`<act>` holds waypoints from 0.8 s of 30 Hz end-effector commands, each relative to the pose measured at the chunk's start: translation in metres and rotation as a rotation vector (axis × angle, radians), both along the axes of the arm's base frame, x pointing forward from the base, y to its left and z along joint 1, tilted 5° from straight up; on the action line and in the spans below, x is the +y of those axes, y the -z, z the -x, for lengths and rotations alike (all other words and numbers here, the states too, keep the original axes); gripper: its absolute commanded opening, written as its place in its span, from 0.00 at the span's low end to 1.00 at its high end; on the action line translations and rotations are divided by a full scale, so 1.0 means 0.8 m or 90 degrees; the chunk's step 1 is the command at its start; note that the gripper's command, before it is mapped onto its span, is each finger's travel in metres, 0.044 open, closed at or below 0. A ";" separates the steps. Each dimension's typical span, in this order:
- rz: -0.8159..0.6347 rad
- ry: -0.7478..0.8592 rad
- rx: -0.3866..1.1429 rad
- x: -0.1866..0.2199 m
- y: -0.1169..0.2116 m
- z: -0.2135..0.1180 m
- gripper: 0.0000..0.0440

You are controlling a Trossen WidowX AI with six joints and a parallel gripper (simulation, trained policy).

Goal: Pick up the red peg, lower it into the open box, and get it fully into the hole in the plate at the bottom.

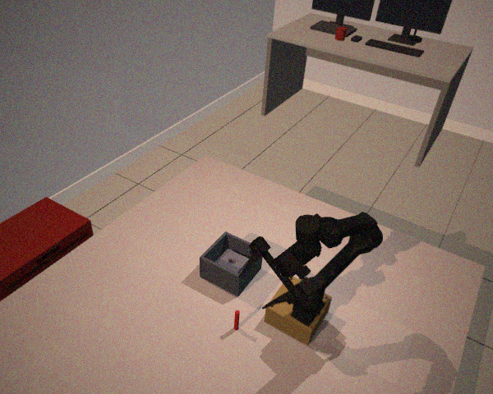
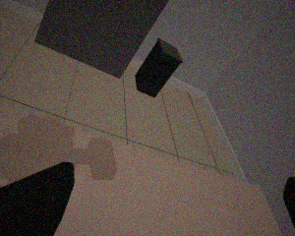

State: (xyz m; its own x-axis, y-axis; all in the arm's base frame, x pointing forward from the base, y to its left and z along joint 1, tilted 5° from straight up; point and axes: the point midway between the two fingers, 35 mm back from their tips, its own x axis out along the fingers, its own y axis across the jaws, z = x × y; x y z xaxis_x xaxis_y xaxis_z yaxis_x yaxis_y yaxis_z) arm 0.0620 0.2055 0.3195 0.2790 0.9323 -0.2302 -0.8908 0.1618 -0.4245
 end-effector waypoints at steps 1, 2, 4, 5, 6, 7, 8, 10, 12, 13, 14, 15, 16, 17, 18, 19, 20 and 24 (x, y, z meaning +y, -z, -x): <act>0.025 0.042 0.049 0.002 0.018 -0.013 1.00; 0.031 0.056 0.066 0.002 0.024 -0.017 1.00; 0.043 0.084 0.098 0.002 0.034 -0.026 1.00; 0.048 0.098 0.115 0.001 0.039 -0.029 1.00; 0.053 0.113 0.131 0.001 0.044 -0.033 1.00; 0.058 0.127 0.147 0.000 0.049 -0.037 1.00; 0.063 0.142 0.164 0.000 0.054 -0.041 1.00; 0.071 0.171 0.196 -0.002 0.064 -0.048 1.00; 0.079 0.202 0.228 -0.005 0.074 -0.055 1.00; 0.082 0.217 0.244 -0.006 0.079 -0.058 1.00; 0.086 0.232 0.260 -0.007 0.084 -0.062 1.00; 0.089 0.247 0.276 -0.009 0.088 -0.065 1.00; 0.092 0.263 0.292 -0.010 0.093 -0.068 1.00; 0.094 0.279 0.307 -0.012 0.098 -0.071 1.00; 0.097 0.294 0.323 -0.014 0.103 -0.074 1.00; 0.099 0.310 0.339 -0.015 0.107 -0.077 1.00; 0.101 0.326 0.354 -0.017 0.112 -0.079 1.00; 0.108 0.391 0.415 -0.025 0.130 -0.090 1.00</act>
State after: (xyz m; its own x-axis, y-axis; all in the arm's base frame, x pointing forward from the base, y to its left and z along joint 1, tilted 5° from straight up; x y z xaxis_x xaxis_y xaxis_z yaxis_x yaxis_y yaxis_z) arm 0.1292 0.1885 0.2251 0.4764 0.6393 -0.6036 -0.7784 0.6258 0.0485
